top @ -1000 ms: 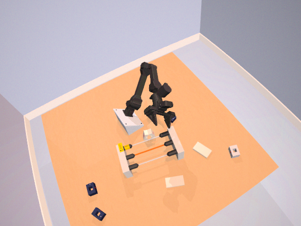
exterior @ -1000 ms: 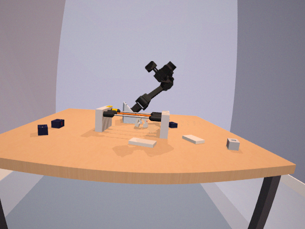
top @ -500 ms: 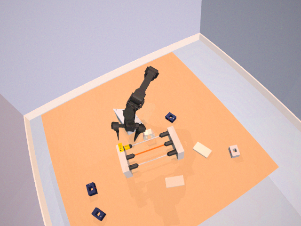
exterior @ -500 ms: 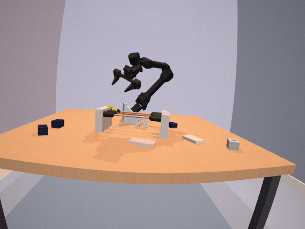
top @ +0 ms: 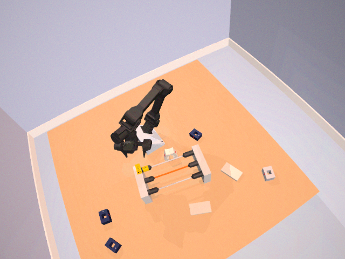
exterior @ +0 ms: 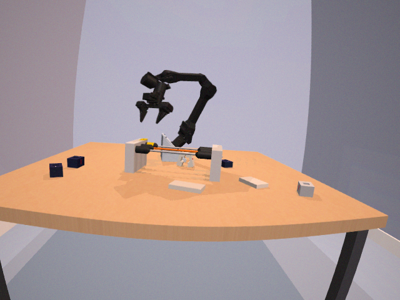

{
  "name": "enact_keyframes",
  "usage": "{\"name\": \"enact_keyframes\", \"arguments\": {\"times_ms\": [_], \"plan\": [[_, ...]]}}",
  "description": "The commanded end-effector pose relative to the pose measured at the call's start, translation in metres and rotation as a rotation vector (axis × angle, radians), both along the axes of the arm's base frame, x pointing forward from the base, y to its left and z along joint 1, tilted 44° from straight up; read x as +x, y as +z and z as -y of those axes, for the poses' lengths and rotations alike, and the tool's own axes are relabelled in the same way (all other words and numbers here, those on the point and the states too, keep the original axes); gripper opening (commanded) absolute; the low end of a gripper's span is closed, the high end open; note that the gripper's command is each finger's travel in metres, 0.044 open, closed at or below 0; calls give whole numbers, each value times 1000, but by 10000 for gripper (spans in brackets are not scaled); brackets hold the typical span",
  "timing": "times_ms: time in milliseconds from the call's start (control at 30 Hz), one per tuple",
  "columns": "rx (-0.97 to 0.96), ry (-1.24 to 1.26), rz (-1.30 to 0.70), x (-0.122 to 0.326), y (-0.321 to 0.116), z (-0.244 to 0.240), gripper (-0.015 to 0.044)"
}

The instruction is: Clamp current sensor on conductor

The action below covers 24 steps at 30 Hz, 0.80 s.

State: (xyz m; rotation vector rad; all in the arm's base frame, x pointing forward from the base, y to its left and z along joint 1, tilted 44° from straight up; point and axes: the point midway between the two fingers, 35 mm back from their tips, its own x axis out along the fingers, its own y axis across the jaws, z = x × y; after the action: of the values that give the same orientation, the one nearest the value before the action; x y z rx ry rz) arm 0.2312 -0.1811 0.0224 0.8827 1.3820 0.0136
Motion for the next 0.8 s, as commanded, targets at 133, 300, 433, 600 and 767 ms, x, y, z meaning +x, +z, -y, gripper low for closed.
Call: {"name": "enact_keyframes", "arguments": {"times_ms": [133,300,433,600,767], "plan": [[12,1,-1,-1,-1,-1,440],[12,1,-1,-1,-1,-1,440],[38,61,-8,5,8,-24,440],[124,269,-48,10,37,-107,440],[190,442,-99,-5,61,-172,440]]}}
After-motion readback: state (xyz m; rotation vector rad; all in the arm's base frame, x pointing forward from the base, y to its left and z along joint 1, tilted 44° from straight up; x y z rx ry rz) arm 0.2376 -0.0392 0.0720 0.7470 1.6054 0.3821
